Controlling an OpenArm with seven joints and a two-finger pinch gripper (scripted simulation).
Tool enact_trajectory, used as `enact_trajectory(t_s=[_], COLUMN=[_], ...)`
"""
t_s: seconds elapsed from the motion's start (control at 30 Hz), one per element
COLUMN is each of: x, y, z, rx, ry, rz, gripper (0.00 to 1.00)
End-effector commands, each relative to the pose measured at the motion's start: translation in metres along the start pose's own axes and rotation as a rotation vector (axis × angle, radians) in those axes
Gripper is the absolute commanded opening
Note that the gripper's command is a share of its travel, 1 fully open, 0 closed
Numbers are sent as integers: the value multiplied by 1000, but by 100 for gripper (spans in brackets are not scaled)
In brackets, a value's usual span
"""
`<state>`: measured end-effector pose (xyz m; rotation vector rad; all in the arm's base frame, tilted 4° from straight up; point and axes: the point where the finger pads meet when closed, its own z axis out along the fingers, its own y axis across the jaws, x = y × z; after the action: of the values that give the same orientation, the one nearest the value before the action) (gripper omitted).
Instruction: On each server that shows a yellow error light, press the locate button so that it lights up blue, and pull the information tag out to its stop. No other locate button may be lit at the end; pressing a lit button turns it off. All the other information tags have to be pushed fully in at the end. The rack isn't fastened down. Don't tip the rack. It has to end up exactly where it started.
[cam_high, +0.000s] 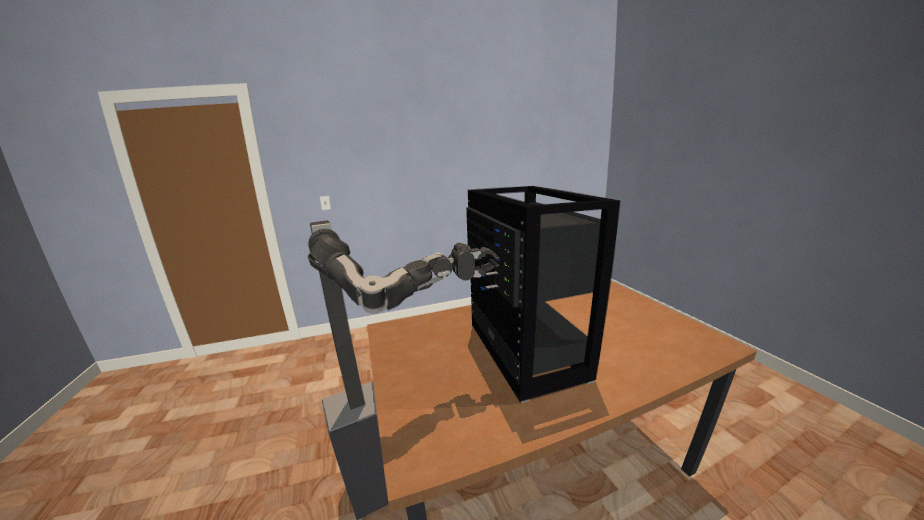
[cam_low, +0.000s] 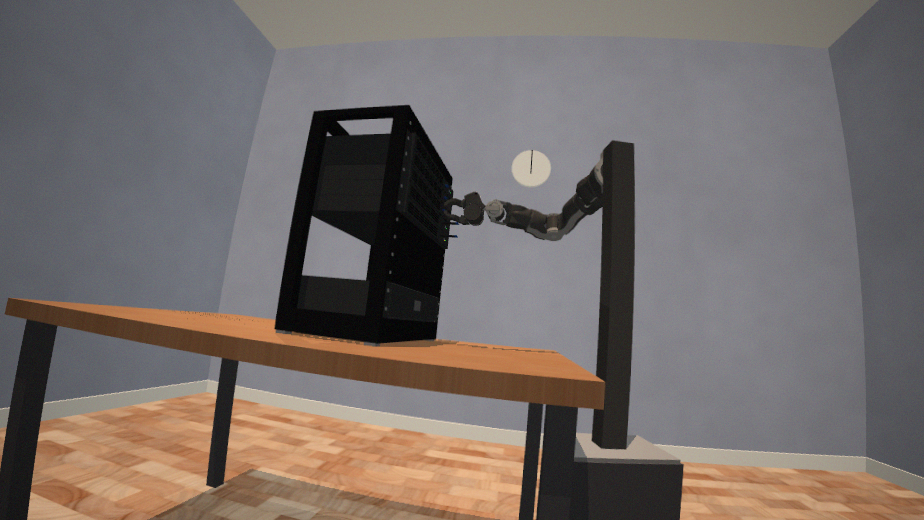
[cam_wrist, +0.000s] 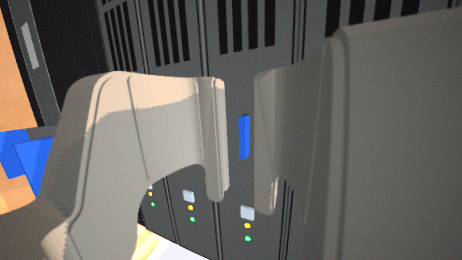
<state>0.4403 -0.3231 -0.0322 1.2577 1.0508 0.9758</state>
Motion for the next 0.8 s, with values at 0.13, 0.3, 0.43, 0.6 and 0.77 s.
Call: enact_trajectory(t_s=[0.13, 0.3, 0.43, 0.6, 0.77], x=[2, 2, 2, 2, 1], y=[2, 2, 2, 2, 0], z=[0, 0, 0, 0, 7], rx=[-3, -3, -3, -3, 1], ry=[2, 2, 2, 2, 0], rz=[1, 1, 1, 1, 2], gripper=[10, 10, 10, 10, 10])
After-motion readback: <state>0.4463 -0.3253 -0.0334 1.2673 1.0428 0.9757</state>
